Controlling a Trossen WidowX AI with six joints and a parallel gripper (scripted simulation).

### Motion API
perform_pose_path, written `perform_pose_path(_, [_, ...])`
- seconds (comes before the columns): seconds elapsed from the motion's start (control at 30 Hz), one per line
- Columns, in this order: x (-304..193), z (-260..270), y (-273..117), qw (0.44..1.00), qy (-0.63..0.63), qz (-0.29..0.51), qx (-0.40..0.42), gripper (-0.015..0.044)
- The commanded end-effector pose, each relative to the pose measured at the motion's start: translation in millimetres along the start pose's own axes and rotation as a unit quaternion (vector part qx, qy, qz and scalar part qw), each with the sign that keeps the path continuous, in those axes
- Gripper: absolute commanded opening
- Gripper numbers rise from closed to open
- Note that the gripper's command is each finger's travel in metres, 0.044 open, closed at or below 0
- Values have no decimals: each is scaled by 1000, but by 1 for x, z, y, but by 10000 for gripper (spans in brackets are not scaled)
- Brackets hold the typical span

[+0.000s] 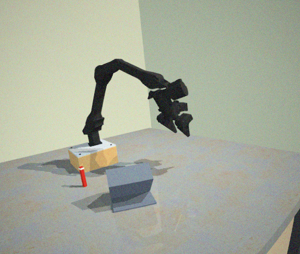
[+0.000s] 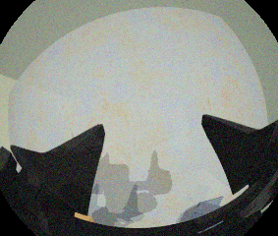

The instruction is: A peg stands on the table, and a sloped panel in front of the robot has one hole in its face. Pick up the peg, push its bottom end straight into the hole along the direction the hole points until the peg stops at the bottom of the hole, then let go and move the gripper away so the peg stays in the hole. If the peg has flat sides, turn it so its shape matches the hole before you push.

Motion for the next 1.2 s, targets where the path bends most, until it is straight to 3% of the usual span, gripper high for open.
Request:
perform_pose_path(0.0, [-17, -12, -6, 1000, 26, 11, -12, 440])
perform_pose_path(1.17, [-179, -91, -86, 954, 259, 88, -125, 440])
Point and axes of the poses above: the point midway between the two fingers, 35 mm back from their tips, its own y axis out along the fingers, its own z axis across the jaws, x = y × z, the point moved 1 cm from there along -y, back along the fingers, and after that the axes turned 14 degrees about y, right-handed, at the moved point
